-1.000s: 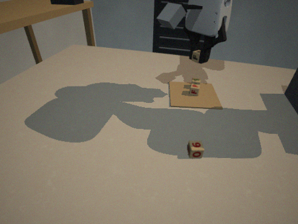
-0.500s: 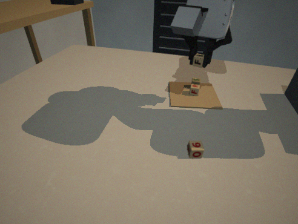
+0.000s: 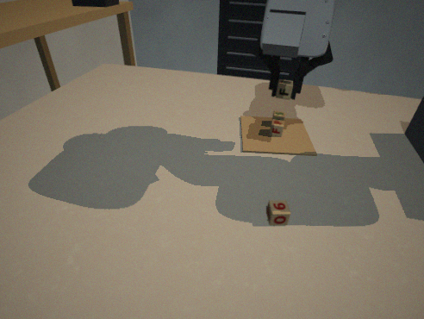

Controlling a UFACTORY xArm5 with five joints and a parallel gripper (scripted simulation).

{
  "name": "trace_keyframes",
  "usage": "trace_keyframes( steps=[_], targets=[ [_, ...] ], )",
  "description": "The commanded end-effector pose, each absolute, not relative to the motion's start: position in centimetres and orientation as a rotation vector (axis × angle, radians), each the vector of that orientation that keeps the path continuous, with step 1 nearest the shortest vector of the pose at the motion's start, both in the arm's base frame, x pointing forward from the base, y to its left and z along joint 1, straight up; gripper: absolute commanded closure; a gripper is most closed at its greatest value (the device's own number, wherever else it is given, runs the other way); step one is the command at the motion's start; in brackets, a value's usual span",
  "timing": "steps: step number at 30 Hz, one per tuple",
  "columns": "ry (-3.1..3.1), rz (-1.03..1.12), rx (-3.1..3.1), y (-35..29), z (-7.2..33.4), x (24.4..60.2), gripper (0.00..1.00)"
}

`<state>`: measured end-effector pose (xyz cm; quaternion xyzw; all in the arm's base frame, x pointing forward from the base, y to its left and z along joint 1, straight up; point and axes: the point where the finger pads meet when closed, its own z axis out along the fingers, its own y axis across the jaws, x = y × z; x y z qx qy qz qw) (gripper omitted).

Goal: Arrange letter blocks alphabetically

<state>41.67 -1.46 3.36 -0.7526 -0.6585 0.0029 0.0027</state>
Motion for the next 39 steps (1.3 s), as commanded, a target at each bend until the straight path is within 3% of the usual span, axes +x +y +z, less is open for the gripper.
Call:
trace_keyframes(
  steps=[1, 14, 39],
  targets=[
    [-2.068, 0.005, -2.361, -1.4, 3.5, 41.8, 0.79],
    [-2.068, 0.005, -2.361, -1.5, 2.7, 41.8, 0.79],
    [-2.068, 0.005, -2.361, -1.5, -5.9, 41.7, 0.79]
  ],
)
